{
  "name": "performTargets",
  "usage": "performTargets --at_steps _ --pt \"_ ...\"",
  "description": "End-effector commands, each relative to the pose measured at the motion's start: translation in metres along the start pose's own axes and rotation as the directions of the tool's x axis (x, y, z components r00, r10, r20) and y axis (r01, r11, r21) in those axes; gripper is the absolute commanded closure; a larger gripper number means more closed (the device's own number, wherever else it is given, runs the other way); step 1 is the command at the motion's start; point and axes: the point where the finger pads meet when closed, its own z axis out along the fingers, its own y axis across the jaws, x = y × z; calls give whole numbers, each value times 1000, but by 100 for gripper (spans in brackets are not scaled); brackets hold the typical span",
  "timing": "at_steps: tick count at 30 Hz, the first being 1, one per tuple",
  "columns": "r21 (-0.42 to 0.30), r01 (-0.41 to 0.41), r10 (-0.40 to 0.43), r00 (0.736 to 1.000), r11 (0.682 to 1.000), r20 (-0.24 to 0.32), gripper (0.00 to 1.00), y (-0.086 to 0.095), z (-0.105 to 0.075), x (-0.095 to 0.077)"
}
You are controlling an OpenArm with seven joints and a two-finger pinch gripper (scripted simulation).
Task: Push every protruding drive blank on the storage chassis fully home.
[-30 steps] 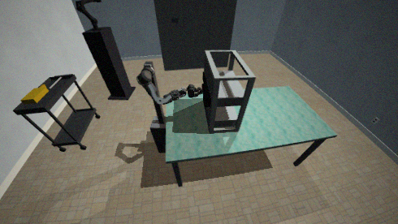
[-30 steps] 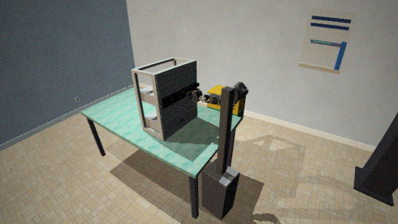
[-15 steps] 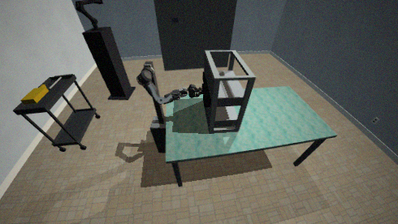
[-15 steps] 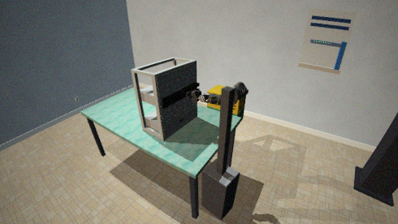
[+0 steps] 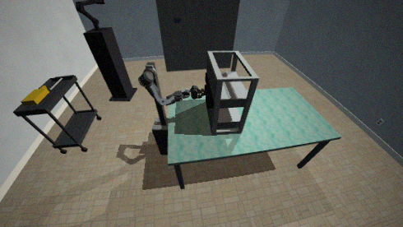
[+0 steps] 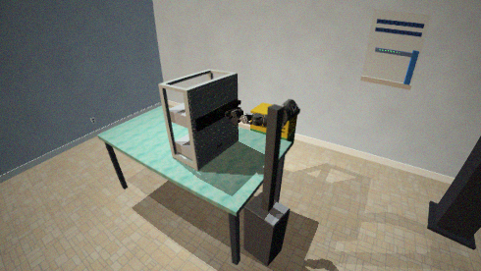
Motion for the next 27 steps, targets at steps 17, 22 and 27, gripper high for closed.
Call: performTargets --at_steps 17,22,27 --pt "-28 -1 0 1000 1000 -8 100 16 12 3" --pt "-28 -1 0 1000 1000 -8 100 16 12 3" --pt "-28 -1 0 1000 1000 -8 100 16 12 3"
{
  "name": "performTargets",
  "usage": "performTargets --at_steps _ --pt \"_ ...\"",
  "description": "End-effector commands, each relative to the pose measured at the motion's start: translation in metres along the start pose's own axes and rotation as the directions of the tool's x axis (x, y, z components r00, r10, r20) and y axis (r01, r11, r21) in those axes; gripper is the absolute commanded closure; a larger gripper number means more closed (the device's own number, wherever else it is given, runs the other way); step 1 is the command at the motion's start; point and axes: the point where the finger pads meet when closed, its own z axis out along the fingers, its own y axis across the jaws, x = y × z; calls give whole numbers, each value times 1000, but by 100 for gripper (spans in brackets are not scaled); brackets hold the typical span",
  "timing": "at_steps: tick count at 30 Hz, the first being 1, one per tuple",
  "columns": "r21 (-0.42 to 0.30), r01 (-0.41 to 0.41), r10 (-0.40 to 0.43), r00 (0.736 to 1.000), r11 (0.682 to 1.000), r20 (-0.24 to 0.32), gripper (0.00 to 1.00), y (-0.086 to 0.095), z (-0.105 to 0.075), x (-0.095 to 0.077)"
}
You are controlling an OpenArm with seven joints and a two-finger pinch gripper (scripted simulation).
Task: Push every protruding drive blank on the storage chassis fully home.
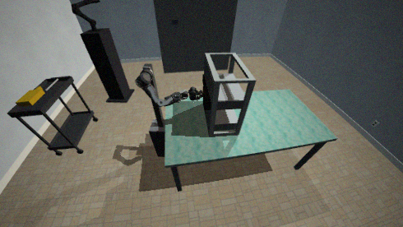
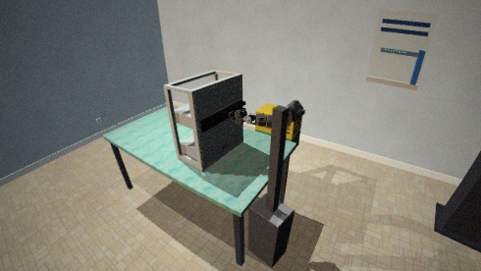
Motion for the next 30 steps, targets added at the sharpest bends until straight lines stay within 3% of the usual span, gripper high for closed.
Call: performTargets --at_steps 1,30 --pt "-46 3 -3 1000 999 -10 100 16 2 2" --pt "-43 3 -3 1000 999 -9 100 21 5 3"
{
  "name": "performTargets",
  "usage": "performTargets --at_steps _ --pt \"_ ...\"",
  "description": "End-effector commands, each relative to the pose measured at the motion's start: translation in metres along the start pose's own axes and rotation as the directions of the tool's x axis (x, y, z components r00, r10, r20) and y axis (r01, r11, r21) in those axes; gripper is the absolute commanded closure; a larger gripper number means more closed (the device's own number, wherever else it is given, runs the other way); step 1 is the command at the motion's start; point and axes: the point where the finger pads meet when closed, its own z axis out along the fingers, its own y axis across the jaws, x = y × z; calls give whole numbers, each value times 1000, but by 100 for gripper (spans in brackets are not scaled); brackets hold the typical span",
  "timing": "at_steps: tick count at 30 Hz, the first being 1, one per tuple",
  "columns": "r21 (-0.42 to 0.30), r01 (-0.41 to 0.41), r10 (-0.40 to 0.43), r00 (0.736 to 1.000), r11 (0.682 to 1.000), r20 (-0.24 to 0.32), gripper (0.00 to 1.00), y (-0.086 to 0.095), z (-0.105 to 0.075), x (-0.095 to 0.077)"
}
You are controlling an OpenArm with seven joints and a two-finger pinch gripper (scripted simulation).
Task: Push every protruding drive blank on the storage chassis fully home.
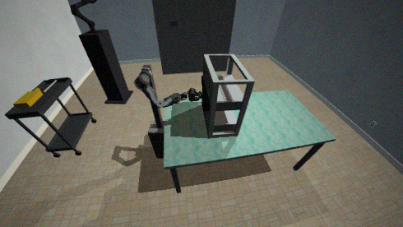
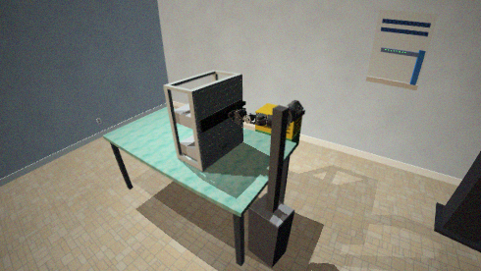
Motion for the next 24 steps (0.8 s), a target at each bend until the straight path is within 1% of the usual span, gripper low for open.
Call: performTargets --at_steps 1,11,17,24 --pt "-63 3 -4 1000 998 -9 100 21 3 3" --pt "-62 3 -4 1000 998 -9 100 21 3 3" --pt "-63 3 -4 1000 998 -10 100 27 5 4" --pt "-63 3 -4 1000 998 -10 100 27 6 4"
